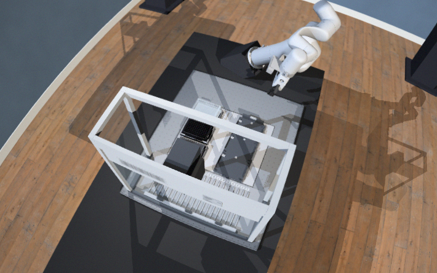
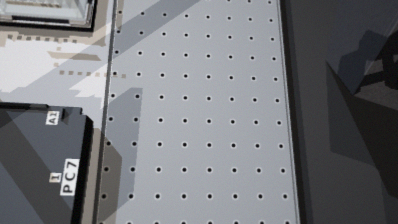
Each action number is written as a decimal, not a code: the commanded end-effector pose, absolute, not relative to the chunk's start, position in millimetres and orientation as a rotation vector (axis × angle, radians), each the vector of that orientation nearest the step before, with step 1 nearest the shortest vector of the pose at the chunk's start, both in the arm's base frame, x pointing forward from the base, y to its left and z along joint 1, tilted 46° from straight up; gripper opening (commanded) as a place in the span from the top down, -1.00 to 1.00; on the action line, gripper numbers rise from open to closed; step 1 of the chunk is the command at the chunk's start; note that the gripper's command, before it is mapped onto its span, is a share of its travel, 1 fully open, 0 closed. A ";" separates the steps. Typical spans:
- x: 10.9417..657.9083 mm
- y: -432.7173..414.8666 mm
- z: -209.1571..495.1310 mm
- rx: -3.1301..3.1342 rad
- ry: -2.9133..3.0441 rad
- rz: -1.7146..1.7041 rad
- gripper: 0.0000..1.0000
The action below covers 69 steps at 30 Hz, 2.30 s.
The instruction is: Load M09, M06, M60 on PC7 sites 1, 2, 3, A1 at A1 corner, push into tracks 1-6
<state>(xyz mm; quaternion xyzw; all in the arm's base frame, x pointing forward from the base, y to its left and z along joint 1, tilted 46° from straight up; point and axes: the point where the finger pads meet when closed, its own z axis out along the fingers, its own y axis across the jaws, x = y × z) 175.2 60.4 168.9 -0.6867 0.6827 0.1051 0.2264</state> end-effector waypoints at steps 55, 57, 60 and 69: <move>286.5 18.9 280.0 -1.781 1.764 0.425 -1.00; 295.1 14.9 283.1 -1.781 1.765 0.425 -1.00; 306.5 9.5 286.0 -1.769 1.757 0.432 -1.00; 334.7 -4.5 289.9 -1.746 1.744 0.442 -1.00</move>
